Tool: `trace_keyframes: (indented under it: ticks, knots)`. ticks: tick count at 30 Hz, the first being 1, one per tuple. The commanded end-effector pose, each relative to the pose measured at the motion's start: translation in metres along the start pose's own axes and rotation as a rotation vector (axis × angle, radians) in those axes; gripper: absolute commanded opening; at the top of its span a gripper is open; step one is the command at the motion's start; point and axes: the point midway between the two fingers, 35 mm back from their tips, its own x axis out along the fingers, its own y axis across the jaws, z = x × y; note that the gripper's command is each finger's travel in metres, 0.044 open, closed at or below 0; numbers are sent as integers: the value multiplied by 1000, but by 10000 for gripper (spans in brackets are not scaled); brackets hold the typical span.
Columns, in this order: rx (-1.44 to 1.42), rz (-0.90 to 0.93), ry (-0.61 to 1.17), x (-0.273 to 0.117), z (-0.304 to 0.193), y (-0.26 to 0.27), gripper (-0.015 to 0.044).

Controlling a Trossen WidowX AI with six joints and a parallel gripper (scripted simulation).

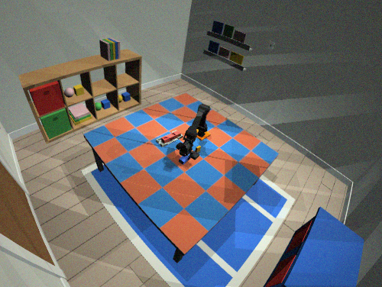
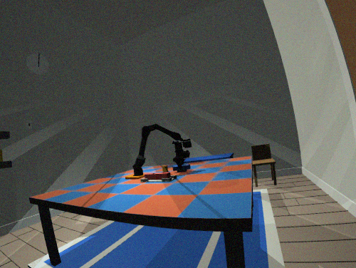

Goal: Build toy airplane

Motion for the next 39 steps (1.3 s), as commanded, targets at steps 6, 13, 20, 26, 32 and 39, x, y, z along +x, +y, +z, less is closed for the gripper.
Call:
trace_keyframes:
  ticks: [6, 13, 20, 26, 32, 39]
  knots:
    - [-3, 5, -19, -6, 4, 3, 32]
    - [-18, 20, -60, -23, 13, 10, 0]
    - [-14, 16, -48, -44, 13, 9, 0]
    - [-10, 12, -38, -62, 13, 7, 0]
    - [-6, 8, -27, -81, 11, 6, 0]
    - [-2, 3, -15, -103, 7, 3, 0]
